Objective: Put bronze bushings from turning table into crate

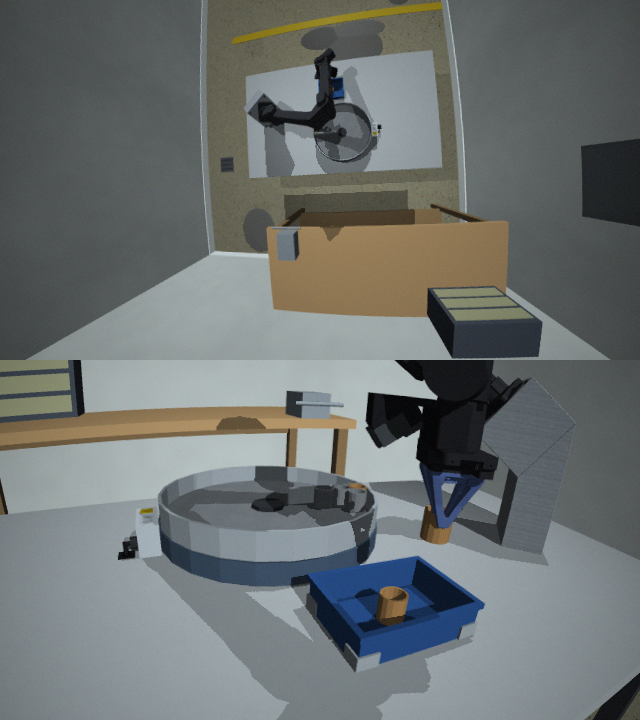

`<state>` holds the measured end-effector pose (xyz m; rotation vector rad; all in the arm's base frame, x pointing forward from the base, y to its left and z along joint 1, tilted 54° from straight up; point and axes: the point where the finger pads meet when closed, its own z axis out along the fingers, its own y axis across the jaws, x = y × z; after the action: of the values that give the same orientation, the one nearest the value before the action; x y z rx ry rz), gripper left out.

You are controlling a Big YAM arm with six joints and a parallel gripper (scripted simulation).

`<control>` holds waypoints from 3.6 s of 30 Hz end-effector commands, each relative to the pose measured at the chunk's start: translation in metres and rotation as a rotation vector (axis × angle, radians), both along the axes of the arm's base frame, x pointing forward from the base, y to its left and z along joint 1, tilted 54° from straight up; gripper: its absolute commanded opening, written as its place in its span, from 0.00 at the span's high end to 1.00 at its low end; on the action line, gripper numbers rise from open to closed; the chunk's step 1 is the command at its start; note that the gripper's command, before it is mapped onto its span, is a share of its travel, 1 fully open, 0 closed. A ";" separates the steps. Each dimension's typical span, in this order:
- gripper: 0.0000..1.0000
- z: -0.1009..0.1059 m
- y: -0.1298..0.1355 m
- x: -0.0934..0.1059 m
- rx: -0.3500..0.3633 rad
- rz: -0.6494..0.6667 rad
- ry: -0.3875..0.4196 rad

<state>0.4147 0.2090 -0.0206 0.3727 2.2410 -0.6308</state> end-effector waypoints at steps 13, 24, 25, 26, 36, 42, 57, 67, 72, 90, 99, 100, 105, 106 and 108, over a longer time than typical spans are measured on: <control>1.00 -0.026 -0.013 0.036 0.010 0.041 -0.016; 1.00 -0.031 -0.025 0.041 0.002 0.019 -0.010; 1.00 -0.031 -0.025 0.041 0.002 0.019 -0.010; 1.00 -0.031 -0.025 0.041 0.002 0.018 -0.010; 1.00 -0.031 -0.025 0.041 0.002 0.019 -0.010; 1.00 -0.031 -0.025 0.041 0.002 0.019 -0.010; 1.00 -0.037 -0.034 0.043 -0.004 0.002 -0.001; 1.00 -0.042 -0.039 0.049 -0.003 0.001 -0.001; 1.00 -0.046 -0.042 0.055 -0.001 0.001 -0.003; 1.00 -0.060 -0.044 0.065 -0.002 0.024 -0.002; 1.00 -0.059 -0.053 0.066 -0.005 0.010 -0.002; 1.00 -0.059 -0.053 0.066 -0.005 0.010 -0.001; 1.00 -0.059 -0.053 0.066 -0.005 0.010 -0.001; 1.00 -0.059 -0.053 0.066 -0.005 0.010 -0.001; 1.00 -0.059 -0.053 0.066 -0.005 0.010 -0.001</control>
<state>0.4772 0.1539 -0.0808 0.3675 2.2412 -0.6370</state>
